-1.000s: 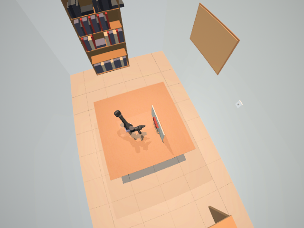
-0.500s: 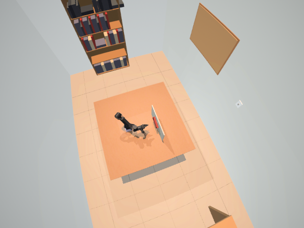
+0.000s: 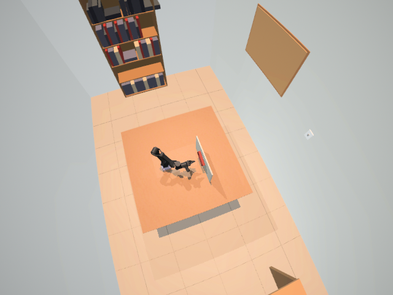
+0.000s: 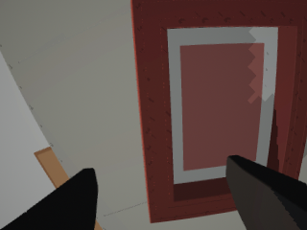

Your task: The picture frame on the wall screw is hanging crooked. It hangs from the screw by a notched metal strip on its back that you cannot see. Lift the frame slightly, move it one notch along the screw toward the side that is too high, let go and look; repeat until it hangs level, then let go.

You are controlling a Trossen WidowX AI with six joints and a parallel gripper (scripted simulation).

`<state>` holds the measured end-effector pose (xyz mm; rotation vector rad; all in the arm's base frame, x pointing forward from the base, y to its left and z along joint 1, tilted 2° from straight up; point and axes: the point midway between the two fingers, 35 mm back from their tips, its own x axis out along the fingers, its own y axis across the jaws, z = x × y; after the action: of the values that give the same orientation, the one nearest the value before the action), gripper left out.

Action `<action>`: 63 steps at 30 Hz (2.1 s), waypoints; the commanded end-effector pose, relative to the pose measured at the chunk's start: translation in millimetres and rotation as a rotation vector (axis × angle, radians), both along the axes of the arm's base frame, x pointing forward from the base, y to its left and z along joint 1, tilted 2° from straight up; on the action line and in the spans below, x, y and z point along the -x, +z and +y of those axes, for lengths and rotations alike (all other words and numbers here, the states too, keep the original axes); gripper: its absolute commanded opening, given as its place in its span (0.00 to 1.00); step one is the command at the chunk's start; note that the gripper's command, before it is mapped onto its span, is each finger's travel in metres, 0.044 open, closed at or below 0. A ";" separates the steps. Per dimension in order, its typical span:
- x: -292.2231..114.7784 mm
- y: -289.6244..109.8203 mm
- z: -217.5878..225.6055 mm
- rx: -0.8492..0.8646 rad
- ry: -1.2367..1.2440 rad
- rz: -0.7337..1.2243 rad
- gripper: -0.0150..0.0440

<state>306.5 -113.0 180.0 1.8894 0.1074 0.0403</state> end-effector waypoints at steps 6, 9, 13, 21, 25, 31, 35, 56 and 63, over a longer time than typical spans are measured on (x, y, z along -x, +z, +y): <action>-42.1 0.0 8.5 0.000 0.004 -0.010 0.69; -42.1 0.0 8.5 0.000 0.004 -0.010 0.69; -42.1 0.0 8.5 0.000 0.004 -0.010 0.69; -42.4 0.0 8.5 0.000 0.004 -0.011 0.69; -45.8 0.2 8.6 0.000 0.004 -0.011 0.69; -55.1 0.6 9.2 0.000 0.004 -0.012 0.69; -61.5 0.7 9.7 0.000 0.004 -0.012 0.69; -81.7 0.3 12.6 0.000 0.004 -0.014 0.69; -81.7 0.3 12.6 0.000 0.004 -0.014 0.69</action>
<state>387.5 -99.9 178.5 1.8882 0.1081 0.0534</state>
